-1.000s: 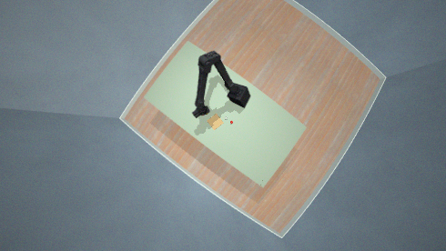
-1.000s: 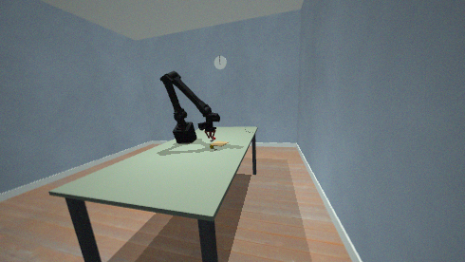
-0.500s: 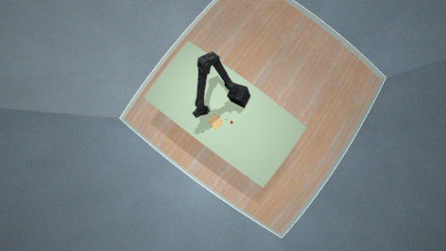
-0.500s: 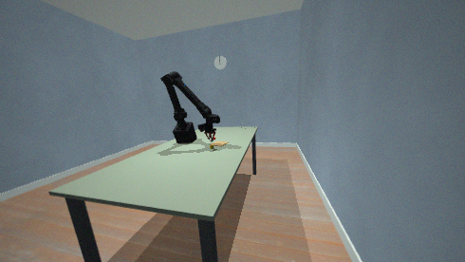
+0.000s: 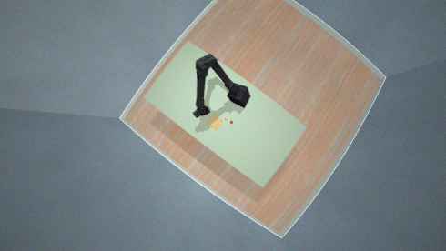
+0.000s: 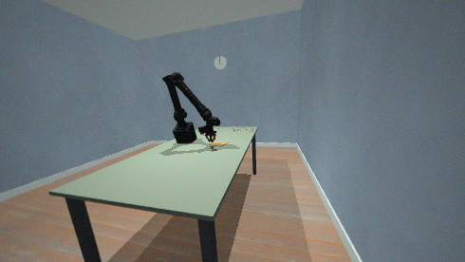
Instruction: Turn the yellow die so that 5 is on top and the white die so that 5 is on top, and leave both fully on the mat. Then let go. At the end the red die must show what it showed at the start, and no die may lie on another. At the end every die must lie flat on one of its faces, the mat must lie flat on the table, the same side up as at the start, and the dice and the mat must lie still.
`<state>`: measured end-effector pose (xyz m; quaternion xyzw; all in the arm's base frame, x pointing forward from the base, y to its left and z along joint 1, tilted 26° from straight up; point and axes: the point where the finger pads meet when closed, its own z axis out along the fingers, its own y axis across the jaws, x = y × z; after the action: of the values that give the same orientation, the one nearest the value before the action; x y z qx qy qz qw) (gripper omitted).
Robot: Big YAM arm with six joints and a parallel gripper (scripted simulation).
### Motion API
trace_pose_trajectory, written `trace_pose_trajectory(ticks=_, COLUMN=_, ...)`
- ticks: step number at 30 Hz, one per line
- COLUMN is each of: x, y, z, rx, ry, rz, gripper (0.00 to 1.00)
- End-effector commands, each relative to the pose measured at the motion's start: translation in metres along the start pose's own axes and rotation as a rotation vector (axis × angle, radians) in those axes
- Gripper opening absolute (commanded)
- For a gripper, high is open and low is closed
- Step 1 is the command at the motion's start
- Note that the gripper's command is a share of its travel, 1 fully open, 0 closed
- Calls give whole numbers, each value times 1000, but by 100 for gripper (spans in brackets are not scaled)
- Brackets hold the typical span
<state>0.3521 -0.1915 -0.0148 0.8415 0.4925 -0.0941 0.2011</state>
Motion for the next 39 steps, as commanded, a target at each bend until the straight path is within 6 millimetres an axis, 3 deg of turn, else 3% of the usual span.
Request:
trace_pose_trajectory(ticks=1, x=-1, y=5, z=4, rx=-10, ry=1, rz=-3, gripper=38)
trace_pose_trajectory(ticks=2, x=5, y=8, z=3, rx=-21, ry=6, rz=-17, gripper=38)
trace_pose_trajectory(ticks=15, x=-1, y=6, z=21, rx=-11, ry=1, rz=-4, gripper=38)
trace_pose_trajectory(ticks=39, x=0, y=8, z=21, rx=-20, ry=3, rz=-3, gripper=38)
